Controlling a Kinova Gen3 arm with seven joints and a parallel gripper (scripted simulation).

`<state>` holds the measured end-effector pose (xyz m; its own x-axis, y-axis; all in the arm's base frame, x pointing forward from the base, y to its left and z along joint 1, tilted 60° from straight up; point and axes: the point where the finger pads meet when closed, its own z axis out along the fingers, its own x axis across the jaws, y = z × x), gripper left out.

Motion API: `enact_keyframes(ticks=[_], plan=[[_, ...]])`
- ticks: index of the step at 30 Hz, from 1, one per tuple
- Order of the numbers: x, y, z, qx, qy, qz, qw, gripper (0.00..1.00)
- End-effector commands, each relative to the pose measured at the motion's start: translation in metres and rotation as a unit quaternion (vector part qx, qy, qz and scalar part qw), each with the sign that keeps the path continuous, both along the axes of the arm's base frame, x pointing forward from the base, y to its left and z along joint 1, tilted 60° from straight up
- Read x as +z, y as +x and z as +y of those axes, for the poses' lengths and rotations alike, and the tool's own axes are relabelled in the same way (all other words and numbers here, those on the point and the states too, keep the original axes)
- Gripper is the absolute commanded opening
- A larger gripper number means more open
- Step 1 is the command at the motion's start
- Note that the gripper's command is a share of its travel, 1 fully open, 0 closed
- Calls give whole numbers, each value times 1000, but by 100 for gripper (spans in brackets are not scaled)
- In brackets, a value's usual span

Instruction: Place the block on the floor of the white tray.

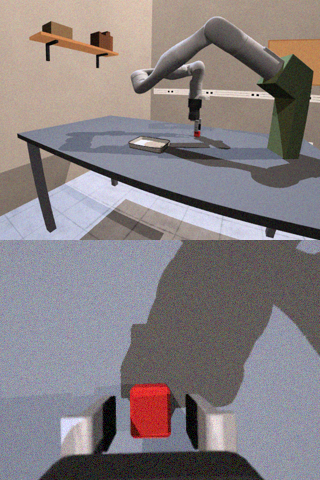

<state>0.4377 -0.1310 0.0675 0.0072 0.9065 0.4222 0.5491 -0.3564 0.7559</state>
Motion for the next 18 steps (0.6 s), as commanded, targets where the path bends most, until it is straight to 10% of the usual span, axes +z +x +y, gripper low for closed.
enact_keyframes(ticks=[1, 18], plan=[[0, 0, -1, -1, 0, 0, 1000, 84], [-1, 1, 0, -1, 0, 0, 1000, 84]])
